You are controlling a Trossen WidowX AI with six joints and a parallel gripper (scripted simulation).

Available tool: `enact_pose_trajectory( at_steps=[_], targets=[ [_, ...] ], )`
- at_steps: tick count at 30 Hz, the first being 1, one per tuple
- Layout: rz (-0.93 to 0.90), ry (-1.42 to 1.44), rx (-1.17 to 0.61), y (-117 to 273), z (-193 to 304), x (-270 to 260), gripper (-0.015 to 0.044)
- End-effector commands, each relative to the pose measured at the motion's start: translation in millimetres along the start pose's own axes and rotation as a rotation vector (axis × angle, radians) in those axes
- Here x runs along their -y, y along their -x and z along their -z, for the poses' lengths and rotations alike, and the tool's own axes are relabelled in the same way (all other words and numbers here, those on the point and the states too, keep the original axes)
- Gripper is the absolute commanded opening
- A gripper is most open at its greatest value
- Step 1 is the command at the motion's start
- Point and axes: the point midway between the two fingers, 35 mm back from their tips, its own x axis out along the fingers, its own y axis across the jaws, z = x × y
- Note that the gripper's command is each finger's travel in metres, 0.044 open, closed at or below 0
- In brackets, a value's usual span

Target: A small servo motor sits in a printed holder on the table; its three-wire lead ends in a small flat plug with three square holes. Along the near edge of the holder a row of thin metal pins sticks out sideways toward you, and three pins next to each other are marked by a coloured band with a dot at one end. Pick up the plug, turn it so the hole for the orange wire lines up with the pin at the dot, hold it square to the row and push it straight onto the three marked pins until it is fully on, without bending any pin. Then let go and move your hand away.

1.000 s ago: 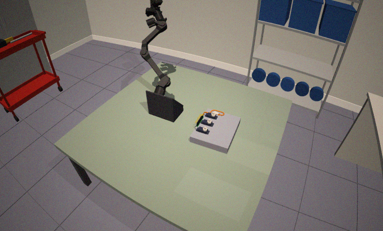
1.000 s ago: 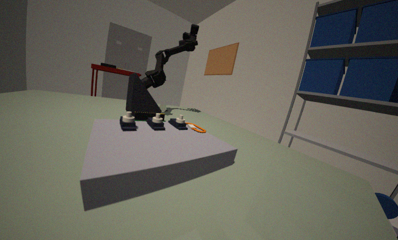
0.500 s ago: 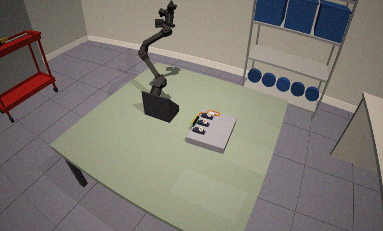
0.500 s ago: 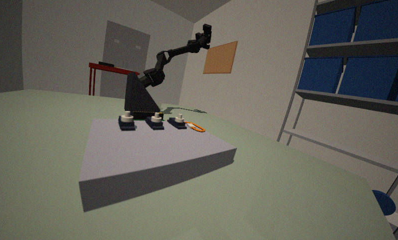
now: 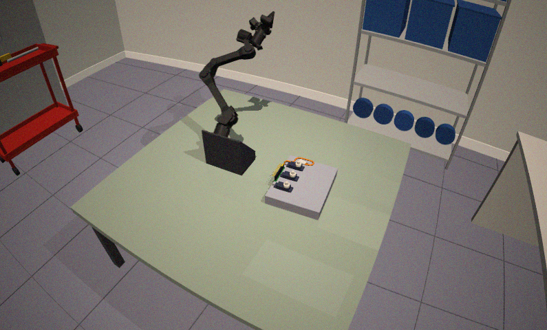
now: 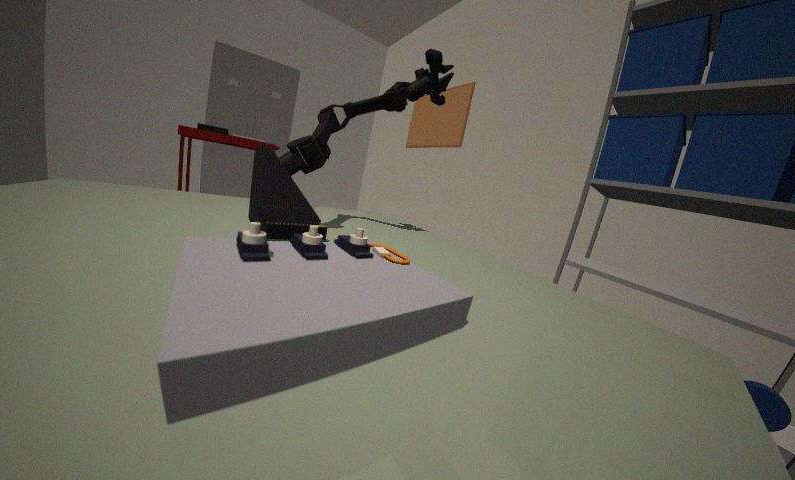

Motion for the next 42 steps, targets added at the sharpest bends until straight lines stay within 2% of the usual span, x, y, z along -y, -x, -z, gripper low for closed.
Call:
enact_pose_trajectory(
  at_steps=[1,9,17,27,39,42],
  targets=[
    [0.021,0.051,-0.11,8,40,11,0.0115],
    [0.077,0.155,-0.345,37,119,40,0.0115],
    [0.135,0.253,-0.587,83,189,75,0.0115],
    [0.21,0.354,-0.904,164,259,121,0.0115],
    [0.293,0.443,-1.304,286,310,171,0.0115],
    [0.286,0.411,-1.368,294,322,173,0.0115]
  ],
)
